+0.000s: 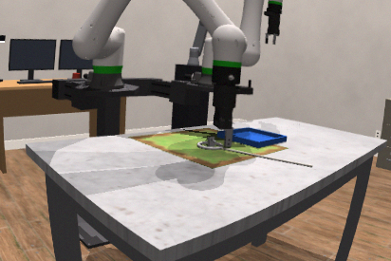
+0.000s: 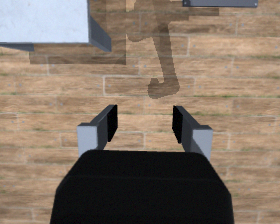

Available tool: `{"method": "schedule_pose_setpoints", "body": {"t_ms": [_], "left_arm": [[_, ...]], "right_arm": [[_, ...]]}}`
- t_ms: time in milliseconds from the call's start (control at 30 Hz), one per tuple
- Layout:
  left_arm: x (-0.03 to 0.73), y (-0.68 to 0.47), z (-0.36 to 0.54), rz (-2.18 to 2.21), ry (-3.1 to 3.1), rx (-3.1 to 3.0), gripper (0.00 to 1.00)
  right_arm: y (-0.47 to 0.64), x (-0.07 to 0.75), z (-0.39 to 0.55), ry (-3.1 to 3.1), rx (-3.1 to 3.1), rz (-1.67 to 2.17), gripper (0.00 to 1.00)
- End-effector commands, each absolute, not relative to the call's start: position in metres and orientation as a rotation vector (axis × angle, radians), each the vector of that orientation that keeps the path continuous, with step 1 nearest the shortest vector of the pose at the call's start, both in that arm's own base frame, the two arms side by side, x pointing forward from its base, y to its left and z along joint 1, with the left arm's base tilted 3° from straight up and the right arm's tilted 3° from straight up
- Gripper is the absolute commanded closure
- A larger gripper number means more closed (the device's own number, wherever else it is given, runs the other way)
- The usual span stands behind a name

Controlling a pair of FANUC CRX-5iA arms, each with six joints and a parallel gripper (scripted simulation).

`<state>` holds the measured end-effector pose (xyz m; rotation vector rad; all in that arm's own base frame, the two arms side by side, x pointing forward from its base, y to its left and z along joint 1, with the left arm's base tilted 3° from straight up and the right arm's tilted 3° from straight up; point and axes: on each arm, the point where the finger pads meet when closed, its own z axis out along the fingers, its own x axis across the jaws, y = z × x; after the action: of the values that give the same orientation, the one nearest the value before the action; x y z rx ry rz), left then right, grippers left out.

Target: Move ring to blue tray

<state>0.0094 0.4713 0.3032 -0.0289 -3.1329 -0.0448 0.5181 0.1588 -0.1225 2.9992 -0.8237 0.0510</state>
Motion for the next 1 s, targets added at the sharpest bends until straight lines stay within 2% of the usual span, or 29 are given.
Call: {"method": "schedule_pose_setpoints", "body": {"t_ms": [0,967], "left_arm": [[0.010,0.471,0.304,-0.048,-3.133,-0.029,0.00],[0.010,0.471,0.304,-0.048,-3.133,-0.029,0.00]], "right_arm": [[0.159,0.519,-0.122,-0.824,3.000,0.054,1.00],[0.143,0.509,-0.121,-0.824,3.000,0.054,1.00]]}}
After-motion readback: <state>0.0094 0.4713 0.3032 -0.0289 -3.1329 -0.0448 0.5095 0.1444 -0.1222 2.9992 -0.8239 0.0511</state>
